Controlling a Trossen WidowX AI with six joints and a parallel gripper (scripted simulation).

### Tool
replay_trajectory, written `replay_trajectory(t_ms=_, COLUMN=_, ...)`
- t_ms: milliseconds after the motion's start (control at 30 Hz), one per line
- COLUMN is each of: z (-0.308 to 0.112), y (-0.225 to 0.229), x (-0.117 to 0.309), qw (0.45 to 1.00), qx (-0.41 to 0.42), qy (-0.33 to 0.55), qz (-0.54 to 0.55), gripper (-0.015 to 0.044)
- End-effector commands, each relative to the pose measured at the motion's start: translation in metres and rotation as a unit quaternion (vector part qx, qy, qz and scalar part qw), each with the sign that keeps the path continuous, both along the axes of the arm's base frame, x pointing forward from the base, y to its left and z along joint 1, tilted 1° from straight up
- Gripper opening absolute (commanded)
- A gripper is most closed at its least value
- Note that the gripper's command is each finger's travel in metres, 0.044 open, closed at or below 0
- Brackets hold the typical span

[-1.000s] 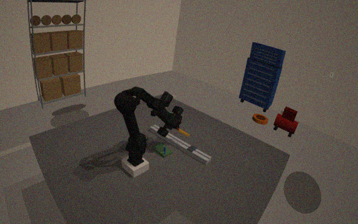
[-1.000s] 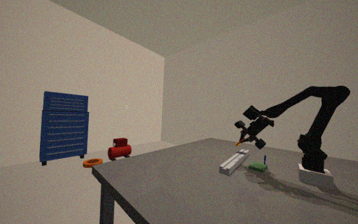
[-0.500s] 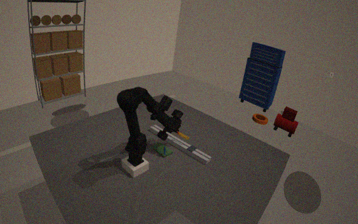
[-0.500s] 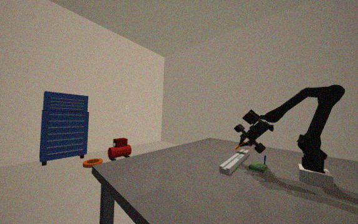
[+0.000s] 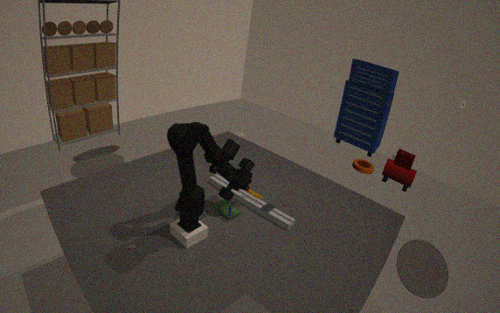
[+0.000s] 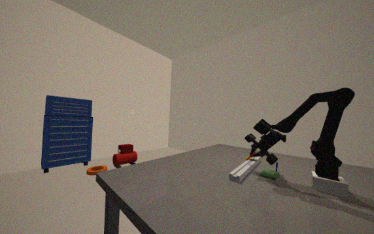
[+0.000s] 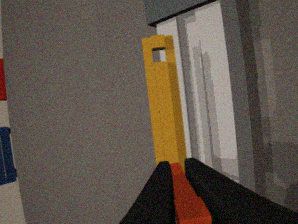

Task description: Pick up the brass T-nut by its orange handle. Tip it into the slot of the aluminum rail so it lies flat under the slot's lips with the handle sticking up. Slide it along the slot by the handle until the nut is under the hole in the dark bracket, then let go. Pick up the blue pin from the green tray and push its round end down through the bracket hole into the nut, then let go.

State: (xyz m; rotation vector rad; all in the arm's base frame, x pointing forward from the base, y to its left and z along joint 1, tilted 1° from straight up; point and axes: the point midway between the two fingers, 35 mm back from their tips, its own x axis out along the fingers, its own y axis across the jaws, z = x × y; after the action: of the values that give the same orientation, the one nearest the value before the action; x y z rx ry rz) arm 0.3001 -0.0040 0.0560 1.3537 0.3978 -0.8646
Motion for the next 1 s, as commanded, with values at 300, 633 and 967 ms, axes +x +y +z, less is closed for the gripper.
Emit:
replay_trajectory(t_ms=300, z=-0.007, y=-0.001, x=0.000, qw=1.000, qx=0.000, qy=-0.001, qz=-0.003, gripper=-0.0150)
replay_trajectory(t_ms=633, z=-0.014, y=-0.001, x=0.000, qw=1.000, qx=-0.001, qy=-0.001, qz=-0.003, gripper=-0.0150)
replay_trajectory(t_ms=967, z=-0.020, y=-0.001, x=0.000, qw=1.000, qx=-0.001, qy=-0.001, qz=-0.004, gripper=-0.0150)
